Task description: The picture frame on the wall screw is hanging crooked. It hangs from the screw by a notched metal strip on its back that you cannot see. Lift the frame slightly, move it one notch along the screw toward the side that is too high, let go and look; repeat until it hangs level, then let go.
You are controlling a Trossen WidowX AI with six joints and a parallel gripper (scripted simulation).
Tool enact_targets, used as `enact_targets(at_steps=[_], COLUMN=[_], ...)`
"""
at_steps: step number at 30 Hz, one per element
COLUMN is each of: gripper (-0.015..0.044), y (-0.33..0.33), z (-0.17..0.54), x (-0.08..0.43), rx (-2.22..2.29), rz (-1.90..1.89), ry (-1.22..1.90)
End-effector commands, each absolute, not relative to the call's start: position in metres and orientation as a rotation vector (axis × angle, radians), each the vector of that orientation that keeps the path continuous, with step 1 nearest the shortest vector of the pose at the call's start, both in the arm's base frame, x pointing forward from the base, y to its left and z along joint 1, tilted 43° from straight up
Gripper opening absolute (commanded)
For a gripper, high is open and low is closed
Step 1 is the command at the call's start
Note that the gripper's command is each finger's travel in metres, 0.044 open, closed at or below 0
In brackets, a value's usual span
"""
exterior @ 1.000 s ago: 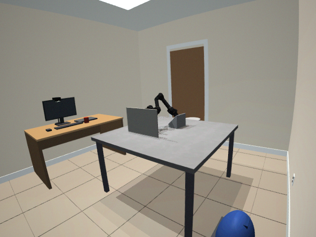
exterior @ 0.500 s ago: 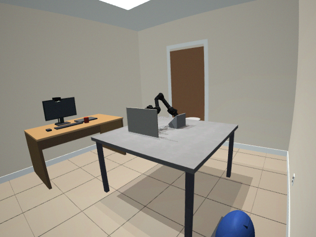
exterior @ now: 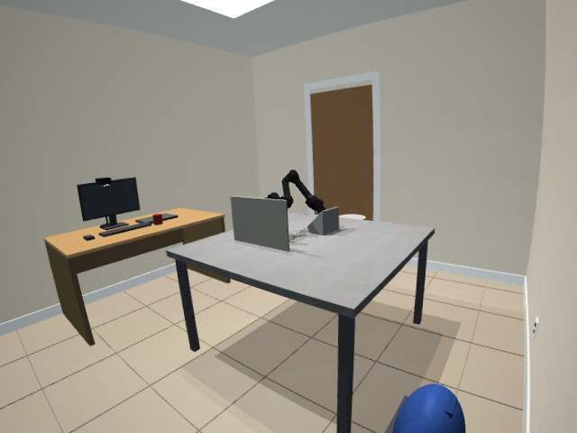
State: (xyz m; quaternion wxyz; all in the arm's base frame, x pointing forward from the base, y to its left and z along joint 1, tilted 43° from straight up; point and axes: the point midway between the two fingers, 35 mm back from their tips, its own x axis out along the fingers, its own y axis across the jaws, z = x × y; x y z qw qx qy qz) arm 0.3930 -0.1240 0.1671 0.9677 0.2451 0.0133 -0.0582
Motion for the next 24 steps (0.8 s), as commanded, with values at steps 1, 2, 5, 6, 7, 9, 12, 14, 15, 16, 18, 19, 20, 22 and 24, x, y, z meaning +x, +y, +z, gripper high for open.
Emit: enact_targets(at_steps=[1, 2, 5, 6, 7, 9, 12, 14, 15, 16, 18, 19, 20, 22, 24], gripper=[0.0, 0.0, 0.0, 0.0, 0.0, 0.0, 0.0, 0.0, 0.0, 0.0, 0.0, 0.0, 0.0, 0.0, 0.0], y=[-0.1241, -0.1244, -0.1247, -0.1247, -0.1247, -0.1247, -0.1247, -0.1252, -0.1254, -0.1254, -0.1255, -0.1255, -0.1255, -0.1255, -0.1255], z=[0.1674, 0.1673, 0.1669, 0.1669, 0.1669, 0.1669, 0.1669, 0.1667, 0.1666, 0.1666, 0.1666, 0.1666, 0.1666, 0.1666, 0.1666], x=[0.3932, 0.3931, 0.3929, 0.3929, 0.3929, 0.3929, 0.3929, 0.3928, 0.3928, 0.3928, 0.3928, 0.3928, 0.3928, 0.3928, 0.3928], rx=[0.495, 0.495, 0.495, 0.495, 0.495, 0.495, 0.495, 0.499, 0.5, 0.5, 0.521, 0.521, 0.521, 0.521, 0.521], rz=[-0.109, -0.109, -0.116, -0.116, -0.116, -0.116, -0.116, -0.116, -0.116, -0.116, -0.117, -0.117, -0.117, -0.117, -0.117], ry=[0.025, 0.025, 0.026, 0.026, 0.026, 0.026, 0.026, 0.026, 0.026, 0.026, 0.025, 0.025, 0.025, 0.025, 0.025])
